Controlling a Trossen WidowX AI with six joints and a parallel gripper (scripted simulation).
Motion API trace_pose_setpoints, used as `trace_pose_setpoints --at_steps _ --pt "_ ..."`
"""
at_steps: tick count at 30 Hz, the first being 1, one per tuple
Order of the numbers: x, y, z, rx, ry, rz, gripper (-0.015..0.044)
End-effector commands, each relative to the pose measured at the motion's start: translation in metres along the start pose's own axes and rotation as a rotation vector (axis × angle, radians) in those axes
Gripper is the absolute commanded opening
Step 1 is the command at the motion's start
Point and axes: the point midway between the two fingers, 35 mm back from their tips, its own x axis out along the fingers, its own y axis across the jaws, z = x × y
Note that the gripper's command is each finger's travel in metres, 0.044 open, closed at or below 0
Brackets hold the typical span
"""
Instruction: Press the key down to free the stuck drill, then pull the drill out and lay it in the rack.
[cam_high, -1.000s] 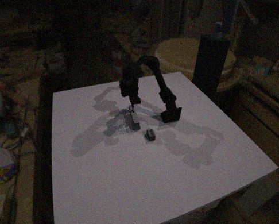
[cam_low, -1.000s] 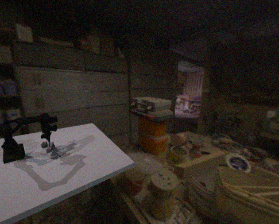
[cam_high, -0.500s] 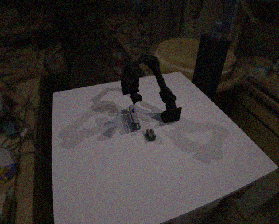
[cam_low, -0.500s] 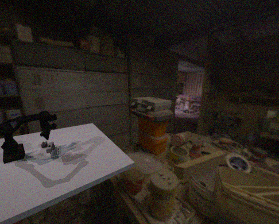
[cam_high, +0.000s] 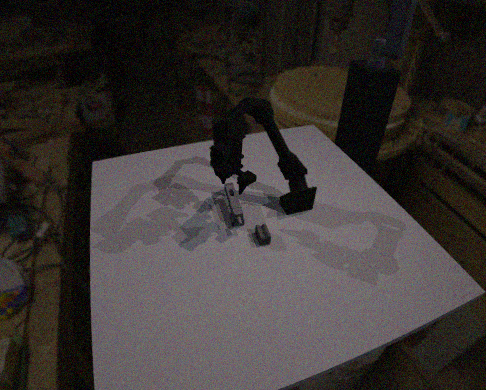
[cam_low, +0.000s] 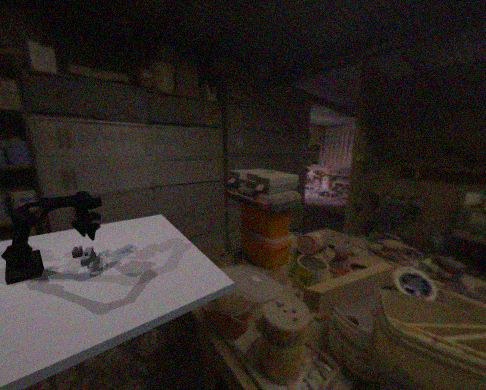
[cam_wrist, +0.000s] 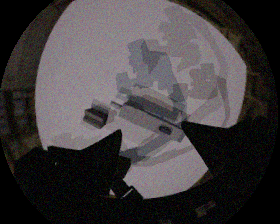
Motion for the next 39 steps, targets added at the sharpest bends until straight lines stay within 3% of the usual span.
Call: trace_pose_setpoints --at_steps 1,9,39 --pt "0.043 0.049 0.025 -0.537 0.03 0.012 0.044" --pt "0.083 0.091 0.037 -1.005 0.049 0.033 0.044" --pt "0.099 0.089 0.036 -1.021 0.049 0.034 0.044"
